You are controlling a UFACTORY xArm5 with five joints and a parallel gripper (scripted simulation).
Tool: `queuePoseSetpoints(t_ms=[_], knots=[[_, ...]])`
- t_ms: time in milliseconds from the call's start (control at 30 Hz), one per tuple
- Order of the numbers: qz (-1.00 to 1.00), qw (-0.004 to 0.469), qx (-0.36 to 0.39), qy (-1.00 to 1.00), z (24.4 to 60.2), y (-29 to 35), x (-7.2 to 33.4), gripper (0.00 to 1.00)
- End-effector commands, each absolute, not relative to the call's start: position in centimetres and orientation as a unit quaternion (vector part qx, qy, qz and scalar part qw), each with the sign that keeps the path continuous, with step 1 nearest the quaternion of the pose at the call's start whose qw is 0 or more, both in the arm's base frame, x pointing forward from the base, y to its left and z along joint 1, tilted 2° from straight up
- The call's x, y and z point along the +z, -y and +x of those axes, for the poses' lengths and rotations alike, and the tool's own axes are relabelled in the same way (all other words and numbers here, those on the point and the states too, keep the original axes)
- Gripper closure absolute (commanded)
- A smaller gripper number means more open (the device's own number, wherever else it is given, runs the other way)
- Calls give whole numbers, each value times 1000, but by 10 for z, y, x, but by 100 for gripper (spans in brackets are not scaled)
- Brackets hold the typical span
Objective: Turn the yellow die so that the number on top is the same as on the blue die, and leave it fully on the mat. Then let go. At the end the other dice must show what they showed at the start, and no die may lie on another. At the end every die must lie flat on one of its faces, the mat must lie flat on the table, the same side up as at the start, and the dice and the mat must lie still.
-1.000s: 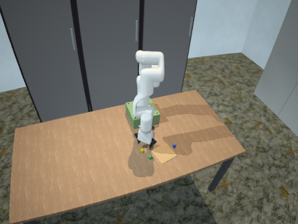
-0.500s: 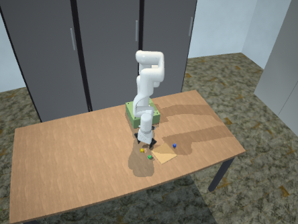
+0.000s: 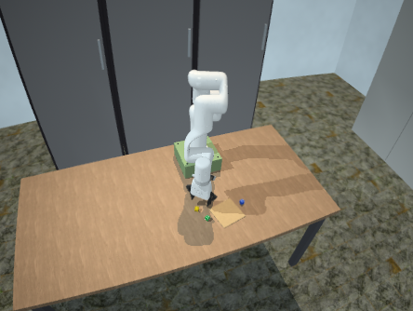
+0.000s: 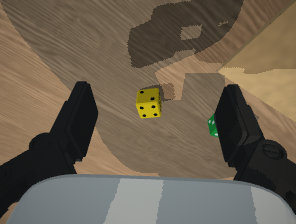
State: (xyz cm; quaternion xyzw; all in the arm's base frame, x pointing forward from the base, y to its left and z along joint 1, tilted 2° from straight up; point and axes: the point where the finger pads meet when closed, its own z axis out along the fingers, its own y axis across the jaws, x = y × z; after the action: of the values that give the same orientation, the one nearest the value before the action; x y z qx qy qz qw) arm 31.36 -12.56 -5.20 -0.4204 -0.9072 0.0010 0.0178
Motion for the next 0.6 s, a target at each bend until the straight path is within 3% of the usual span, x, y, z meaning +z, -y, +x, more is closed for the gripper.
queuePoseSetpoints(t_ms=[0, 167, 567], knots=[[-420, 16, 1, 907, 315, 126, -51, 0], [-420, 16, 1, 907, 323, 123, -52, 0], [-420, 16, 3, 907, 378, 103, -53, 0]])
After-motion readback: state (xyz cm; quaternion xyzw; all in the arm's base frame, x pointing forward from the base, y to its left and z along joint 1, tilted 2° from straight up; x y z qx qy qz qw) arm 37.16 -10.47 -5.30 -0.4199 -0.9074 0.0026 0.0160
